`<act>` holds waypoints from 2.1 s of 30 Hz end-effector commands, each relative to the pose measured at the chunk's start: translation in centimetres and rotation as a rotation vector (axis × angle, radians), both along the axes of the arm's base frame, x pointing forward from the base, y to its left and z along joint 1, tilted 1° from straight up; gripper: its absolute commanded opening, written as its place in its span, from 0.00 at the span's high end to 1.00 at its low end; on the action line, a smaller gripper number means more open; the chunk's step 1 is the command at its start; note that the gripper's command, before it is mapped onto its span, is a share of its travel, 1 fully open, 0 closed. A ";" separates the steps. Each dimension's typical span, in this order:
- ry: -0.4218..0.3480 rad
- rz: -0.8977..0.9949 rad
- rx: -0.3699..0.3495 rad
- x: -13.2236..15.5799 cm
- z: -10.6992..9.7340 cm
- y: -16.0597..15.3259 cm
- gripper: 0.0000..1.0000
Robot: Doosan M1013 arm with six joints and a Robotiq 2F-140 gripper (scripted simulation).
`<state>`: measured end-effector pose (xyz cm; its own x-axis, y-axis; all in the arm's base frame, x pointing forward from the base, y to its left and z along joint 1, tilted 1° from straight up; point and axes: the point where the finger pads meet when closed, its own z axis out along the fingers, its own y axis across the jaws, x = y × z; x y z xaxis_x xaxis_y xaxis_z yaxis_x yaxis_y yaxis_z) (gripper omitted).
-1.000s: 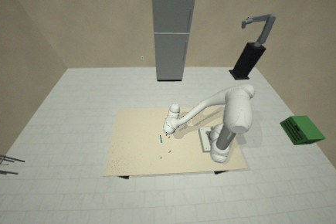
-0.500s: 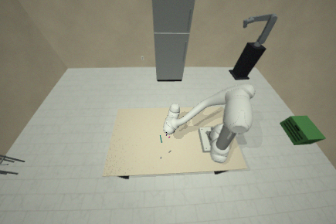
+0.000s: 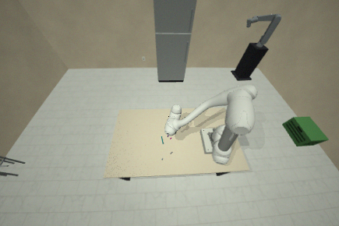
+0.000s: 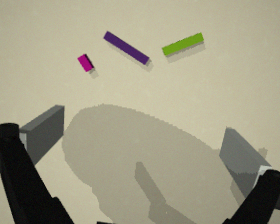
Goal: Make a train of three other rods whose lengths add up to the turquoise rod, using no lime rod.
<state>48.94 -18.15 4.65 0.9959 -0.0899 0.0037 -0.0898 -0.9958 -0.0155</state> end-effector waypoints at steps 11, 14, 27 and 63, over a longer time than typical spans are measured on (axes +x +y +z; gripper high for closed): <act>-0.009 0.039 0.000 0.9 0.1 0.4 0.00; -0.011 0.164 -0.001 1.9 0.0 1.5 0.00; -0.018 0.645 -0.006 5.8 -0.5 6.0 0.00; -0.036 1.974 -0.018 13.7 -2.4 21.7 0.00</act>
<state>61.54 1.77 2.30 -0.1719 0.9851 0.0096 0.9851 0.1718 0.0086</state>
